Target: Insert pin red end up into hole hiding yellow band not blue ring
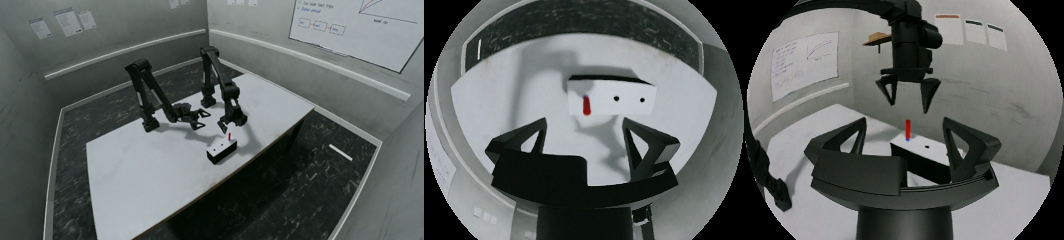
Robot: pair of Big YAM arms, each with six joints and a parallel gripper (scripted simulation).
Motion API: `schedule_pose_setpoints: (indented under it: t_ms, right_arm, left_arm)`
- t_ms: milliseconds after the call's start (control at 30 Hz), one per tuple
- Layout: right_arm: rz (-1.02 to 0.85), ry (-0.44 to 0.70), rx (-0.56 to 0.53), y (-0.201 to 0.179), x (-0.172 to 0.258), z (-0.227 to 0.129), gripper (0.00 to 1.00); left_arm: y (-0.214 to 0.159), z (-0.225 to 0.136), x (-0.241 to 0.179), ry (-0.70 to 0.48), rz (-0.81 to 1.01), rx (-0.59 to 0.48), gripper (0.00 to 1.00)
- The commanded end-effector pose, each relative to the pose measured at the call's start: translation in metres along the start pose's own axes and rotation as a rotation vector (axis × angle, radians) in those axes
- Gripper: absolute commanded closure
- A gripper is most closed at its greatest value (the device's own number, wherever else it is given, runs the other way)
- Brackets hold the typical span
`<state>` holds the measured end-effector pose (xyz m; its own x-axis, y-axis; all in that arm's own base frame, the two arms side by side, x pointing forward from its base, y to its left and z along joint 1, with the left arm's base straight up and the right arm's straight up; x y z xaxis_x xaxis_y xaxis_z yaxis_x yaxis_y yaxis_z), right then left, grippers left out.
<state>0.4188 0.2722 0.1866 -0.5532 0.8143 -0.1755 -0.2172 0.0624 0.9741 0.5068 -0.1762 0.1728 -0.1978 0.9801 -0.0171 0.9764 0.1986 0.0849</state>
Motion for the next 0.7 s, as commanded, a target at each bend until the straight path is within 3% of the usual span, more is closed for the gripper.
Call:
schedule_pose_setpoints:
  t_ms: [0,233,300,467,667]
  right_arm:
    - [-0.004,-0.011,-0.008,0.022,-0.034,0.005,0.0]
    - [-0.074,0.222,0.091,0.04,-0.083,-0.002,0.0]
    - [-0.074,0.222,0.091,0.04,-0.083,-0.002,0.0]
    - [-0.093,0.381,0.147,0.051,-0.108,-0.012,0.0]
    - [-0.074,0.483,0.186,0.055,-0.123,-0.019,0.0]
  left_arm:
    - [0.0,-0.019,-0.012,-0.055,0.021,-0.138,0.0]
    - [-0.002,-0.014,-0.013,-0.096,0.014,-0.407,0.0]
    - [-0.002,-0.014,-0.013,-0.096,0.014,-0.407,0.0]
    - [-0.011,-0.011,-0.009,-0.113,-0.004,-0.516,0.0]
    - [-0.015,-0.01,-0.007,-0.113,-0.005,-0.559,0.0]
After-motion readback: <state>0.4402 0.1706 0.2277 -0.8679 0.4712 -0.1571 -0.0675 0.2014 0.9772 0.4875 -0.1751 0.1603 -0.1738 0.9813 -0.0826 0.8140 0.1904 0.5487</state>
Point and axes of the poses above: on each arm, the point where the finger pads meet when closed, its own z axis out along the fingers, its own x axis across the jaws, y = z × x, the point moved 1 cm from there along -z, back along the fingers, and after that the axes turned 10 degrees about -z, right-handed, at the moved point
